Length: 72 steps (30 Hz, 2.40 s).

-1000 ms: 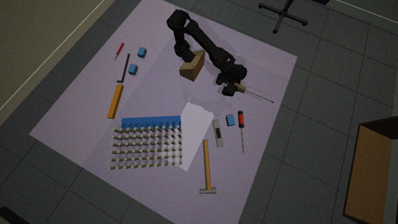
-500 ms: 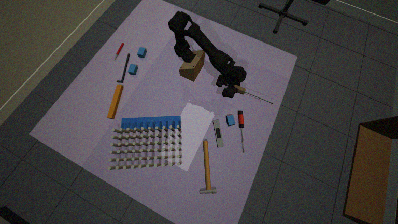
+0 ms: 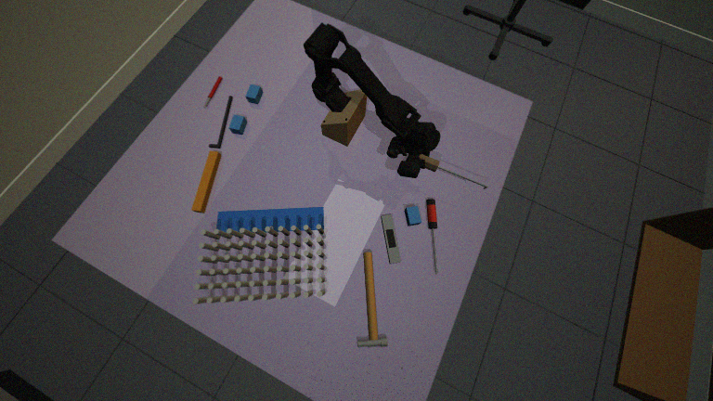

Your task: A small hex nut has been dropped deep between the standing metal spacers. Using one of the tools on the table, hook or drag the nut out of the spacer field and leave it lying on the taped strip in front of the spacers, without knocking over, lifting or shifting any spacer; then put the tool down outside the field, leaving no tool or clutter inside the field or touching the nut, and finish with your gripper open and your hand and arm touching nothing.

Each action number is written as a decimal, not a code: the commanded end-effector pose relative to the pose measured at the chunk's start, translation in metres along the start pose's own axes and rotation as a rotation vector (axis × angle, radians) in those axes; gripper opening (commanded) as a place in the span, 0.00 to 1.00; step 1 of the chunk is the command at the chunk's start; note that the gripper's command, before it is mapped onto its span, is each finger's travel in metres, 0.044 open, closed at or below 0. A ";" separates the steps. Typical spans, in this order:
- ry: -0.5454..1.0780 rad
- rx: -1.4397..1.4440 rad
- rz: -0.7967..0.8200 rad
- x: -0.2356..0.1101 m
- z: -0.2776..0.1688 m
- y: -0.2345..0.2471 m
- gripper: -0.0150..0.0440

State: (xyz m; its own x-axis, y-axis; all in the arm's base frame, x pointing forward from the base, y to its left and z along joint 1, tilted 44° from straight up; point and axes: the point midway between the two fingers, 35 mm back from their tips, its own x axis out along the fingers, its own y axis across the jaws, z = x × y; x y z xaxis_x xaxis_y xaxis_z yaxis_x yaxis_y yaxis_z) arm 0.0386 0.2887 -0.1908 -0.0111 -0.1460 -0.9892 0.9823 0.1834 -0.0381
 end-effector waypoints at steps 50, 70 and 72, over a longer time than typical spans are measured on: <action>0.004 -0.003 0.002 0.047 0.030 0.002 0.25; 0.004 -0.003 0.003 0.063 0.044 0.001 0.25; 0.004 -0.003 0.003 0.064 0.045 0.001 0.25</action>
State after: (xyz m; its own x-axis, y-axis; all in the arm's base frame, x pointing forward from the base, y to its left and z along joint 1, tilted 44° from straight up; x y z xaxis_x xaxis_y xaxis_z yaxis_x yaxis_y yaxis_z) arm 0.0465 0.2372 -0.2473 -0.0133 -0.1457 -0.9892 0.9823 0.1828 -0.0401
